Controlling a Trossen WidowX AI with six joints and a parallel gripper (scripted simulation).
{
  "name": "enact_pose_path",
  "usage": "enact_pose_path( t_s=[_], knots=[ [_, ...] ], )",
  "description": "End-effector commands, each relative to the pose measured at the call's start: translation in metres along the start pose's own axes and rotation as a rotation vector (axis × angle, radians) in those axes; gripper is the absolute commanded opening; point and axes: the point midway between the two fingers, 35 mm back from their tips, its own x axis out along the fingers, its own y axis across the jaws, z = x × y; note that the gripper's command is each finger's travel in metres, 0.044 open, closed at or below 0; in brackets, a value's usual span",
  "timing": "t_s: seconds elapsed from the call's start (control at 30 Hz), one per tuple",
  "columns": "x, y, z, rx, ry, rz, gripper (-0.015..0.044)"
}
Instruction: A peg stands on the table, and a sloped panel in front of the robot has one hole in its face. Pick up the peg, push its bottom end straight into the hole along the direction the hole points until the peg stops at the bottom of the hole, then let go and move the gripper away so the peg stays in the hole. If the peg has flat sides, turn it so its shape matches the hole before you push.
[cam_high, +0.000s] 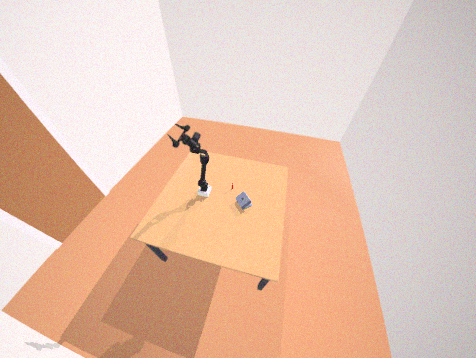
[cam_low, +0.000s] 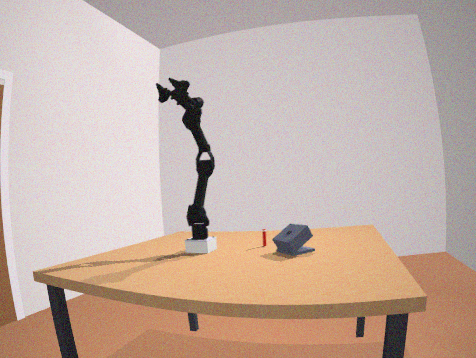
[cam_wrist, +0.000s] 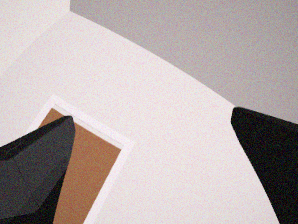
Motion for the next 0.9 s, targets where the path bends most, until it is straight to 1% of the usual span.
enact_pose_path(
  t_s=[0.0, 0.4, 0.87],
  knots=[
    [-0.003, 0.026, 0.017, -0.028, -0.062, 0.071, 0.044],
    [-0.026, 0.088, 0.066, -0.089, -0.252, 0.255, 0.044],
    [-0.076, 0.142, 0.122, -0.134, -0.486, 0.427, 0.044]
  ],
)
